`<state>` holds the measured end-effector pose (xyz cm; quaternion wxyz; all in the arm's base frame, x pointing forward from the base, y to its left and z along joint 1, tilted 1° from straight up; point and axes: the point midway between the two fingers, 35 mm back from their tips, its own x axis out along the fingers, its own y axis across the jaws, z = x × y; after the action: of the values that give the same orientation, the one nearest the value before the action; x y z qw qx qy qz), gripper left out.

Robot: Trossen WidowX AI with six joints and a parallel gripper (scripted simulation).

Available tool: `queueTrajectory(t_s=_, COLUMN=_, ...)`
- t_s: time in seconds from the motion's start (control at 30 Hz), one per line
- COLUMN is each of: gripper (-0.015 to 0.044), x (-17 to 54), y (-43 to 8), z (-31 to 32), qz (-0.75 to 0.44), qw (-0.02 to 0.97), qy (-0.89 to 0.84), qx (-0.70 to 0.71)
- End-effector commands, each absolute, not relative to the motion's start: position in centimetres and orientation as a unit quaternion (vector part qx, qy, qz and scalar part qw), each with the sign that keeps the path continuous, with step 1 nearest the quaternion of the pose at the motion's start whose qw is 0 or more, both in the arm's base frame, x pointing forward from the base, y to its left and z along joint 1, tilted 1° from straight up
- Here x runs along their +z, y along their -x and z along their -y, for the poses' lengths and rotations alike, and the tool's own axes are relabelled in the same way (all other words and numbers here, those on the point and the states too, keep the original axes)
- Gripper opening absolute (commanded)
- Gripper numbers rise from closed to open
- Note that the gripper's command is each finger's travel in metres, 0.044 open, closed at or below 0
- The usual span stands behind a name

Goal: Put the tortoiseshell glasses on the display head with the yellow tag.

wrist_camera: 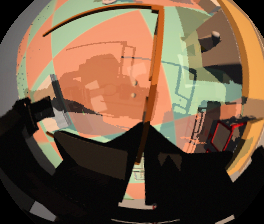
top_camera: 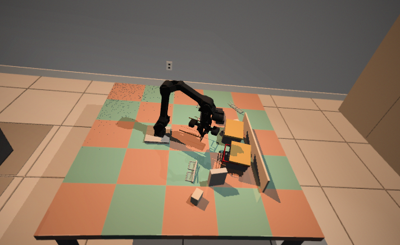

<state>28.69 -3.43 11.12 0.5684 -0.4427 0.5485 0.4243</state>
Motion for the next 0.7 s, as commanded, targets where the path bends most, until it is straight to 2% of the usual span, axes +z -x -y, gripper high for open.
queueTrajectory(t_s=0.0, gripper=0.0, x=10.7, y=-28.7, z=3.4, qz=-0.547, qw=0.568, qy=0.443, qx=0.426)
queueTrajectory(t_s=0.67, gripper=0.0, x=9.1, y=-28.8, z=3.4, qz=-0.547, qw=0.568, qy=0.443, qx=0.426)
